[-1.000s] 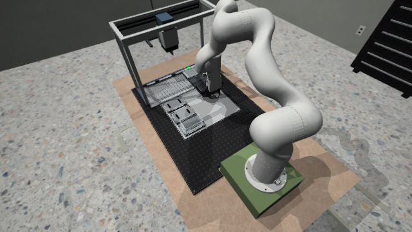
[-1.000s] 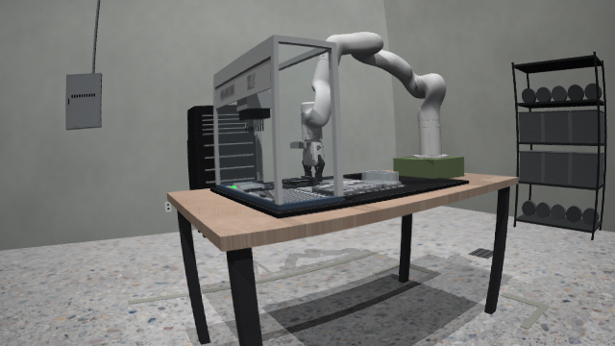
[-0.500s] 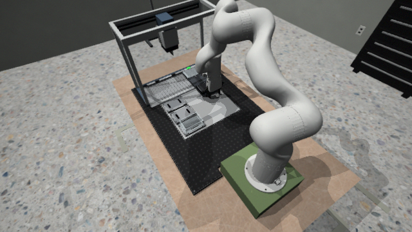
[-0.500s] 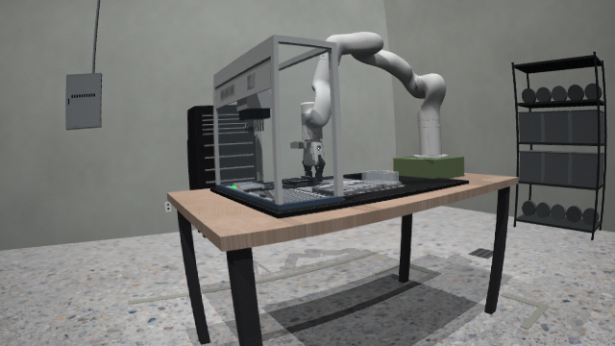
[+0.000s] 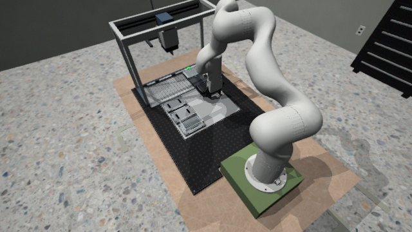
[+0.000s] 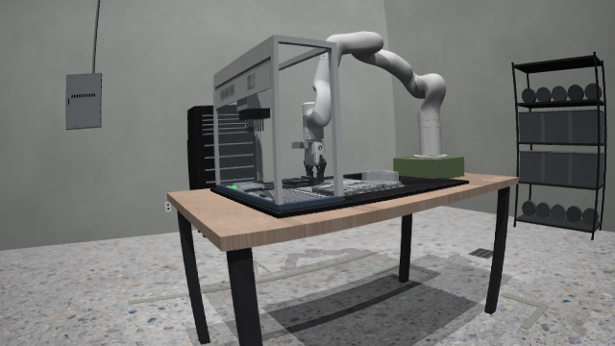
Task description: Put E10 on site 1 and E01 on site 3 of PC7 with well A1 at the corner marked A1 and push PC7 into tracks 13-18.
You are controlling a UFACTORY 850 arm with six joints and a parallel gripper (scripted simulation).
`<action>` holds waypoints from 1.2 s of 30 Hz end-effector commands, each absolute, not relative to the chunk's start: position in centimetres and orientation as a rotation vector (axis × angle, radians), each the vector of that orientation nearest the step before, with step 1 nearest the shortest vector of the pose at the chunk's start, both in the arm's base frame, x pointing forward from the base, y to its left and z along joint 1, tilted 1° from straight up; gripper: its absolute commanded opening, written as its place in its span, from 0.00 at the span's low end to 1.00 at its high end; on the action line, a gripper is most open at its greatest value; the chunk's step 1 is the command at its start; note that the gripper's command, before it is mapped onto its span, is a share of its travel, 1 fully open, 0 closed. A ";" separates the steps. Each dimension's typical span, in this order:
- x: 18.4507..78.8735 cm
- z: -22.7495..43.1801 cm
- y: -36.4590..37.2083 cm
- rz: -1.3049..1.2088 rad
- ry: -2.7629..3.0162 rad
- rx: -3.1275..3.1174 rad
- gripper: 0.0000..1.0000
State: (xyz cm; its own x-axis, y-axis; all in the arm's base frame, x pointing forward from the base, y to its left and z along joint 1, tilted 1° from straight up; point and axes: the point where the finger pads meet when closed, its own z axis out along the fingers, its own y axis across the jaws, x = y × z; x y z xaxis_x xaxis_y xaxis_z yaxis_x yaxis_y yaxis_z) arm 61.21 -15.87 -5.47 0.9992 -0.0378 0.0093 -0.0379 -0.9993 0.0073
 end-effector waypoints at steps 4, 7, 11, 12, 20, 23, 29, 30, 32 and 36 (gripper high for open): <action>61.3 -4.7 -15.9 0.017 -0.059 3.133 0.82; 61.3 -4.2 -15.9 0.017 -0.059 3.133 0.82; 61.3 -3.7 -15.9 0.017 -0.059 3.133 0.82; 61.3 -3.7 -15.9 0.017 -0.059 3.133 0.82; 61.3 -2.4 -15.9 0.017 -0.059 3.133 0.82; 61.3 -1.9 -15.9 0.017 -0.059 3.133 0.82; 61.3 -1.2 -15.9 0.017 -0.059 3.133 0.82; 61.3 -1.1 -15.9 0.017 -0.059 3.133 0.82; 61.3 -0.7 -15.9 0.017 -0.059 3.133 0.82; 61.2 -0.1 -15.9 0.017 -0.059 3.133 0.82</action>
